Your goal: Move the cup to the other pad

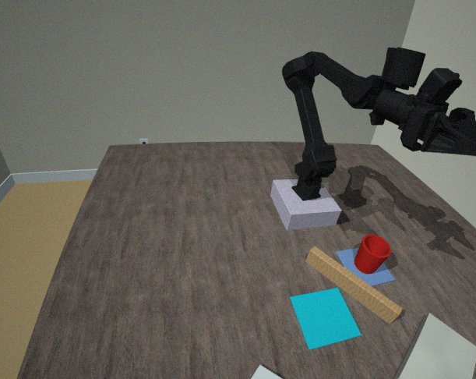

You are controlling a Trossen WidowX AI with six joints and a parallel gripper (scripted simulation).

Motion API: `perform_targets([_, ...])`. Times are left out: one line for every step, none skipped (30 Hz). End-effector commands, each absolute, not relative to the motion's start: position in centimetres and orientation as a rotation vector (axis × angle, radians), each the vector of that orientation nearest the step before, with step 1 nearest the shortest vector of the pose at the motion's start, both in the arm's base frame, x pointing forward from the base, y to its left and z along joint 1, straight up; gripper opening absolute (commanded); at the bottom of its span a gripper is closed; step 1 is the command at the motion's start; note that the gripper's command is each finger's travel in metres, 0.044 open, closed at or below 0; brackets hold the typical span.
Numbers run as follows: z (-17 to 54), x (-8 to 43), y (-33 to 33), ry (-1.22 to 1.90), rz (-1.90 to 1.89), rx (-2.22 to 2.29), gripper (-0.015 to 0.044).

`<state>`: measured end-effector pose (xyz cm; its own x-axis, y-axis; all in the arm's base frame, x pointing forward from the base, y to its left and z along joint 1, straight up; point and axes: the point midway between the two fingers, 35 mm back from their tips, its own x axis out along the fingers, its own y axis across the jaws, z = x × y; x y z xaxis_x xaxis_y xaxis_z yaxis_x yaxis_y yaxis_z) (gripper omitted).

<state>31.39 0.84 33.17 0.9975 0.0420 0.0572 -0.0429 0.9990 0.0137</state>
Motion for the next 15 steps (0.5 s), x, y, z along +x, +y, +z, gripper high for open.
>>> perform_targets([32.8, 31.5, 0.9, -0.038, 0.044, 0.031, 0.0374])
perform_targets([31.6, 31.9, 1.1, 0.020, 0.047, 0.080, 0.0347])
perform_targets([29.6, 32.4, 1.3, 0.116, 0.046, 0.161, 0.0321])
perform_targets([27.2, 32.8, 1.7, 0.233, 0.035, 0.257, 0.0295])
perform_targets([24.8, 32.9, 2.0, 0.349, 0.011, 0.350, 0.0269])
perform_targets([22.5, 32.7, 2.3, 0.465, -0.024, 0.440, 0.0242])
perform_targets([20.2, 32.2, 2.6, 0.578, -0.071, 0.525, 0.0216])
perform_targets([18.2, 31.6, 2.9, 0.682, -0.126, 0.601, 0.0190])
perform_targets([16.5, 30.9, 3.1, 0.778, -0.187, 0.667, 0.0164])
perform_targets([14.8, 29.9, 3.3, 0.870, -0.258, 0.729, 0.0148])
perform_targets([13.4, 28.9, 3.4, 0.958, -0.338, 0.785, 0.0148])
perform_targets([12.1, 27.8, 3.4, 1.038, -0.425, 0.833, 0.0148])
perform_targets([11.0, 26.6, 3.5, 1.112, -0.518, 0.874, 0.0148])
perform_targets([10.0, 25.4, 3.5, 1.179, -0.615, 0.909, 0.0148])
perform_targets([9.3, 24.1, 3.5, 1.240, -0.719, 0.936, 0.0148])
